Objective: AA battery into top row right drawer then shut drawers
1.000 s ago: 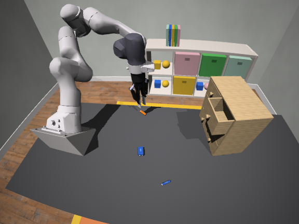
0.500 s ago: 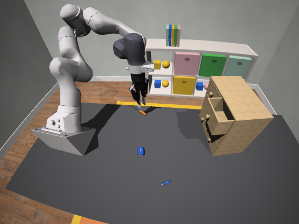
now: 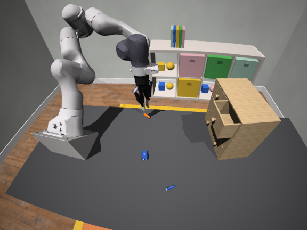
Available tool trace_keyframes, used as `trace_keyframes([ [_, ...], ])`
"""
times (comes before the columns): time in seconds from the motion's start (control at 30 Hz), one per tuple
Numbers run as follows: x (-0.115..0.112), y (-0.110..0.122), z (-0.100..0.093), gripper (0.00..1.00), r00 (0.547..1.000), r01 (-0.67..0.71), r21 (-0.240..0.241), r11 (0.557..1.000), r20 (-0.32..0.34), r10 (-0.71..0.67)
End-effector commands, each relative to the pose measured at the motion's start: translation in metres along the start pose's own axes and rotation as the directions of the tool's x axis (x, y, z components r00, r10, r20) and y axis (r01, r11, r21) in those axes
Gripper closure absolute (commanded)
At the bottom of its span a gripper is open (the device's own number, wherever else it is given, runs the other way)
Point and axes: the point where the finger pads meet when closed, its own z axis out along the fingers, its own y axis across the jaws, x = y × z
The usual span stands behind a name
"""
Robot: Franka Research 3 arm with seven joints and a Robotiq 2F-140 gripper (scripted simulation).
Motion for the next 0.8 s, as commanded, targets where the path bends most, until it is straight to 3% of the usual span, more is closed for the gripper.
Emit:
trace_keyframes([
  [0.0,0.0,0.0,0.0,0.74,1.0,0.004,0.002,1.0,-0.002,-0.004],
  [0.4,0.0,-0.001,0.003,0.74,1.0,0.005,0.003,1.0,-0.002,-0.005],
  [0.77,0.0,-0.001,0.021,0.74,1.0,0.005,0.003,1.0,-0.002,-0.005],
])
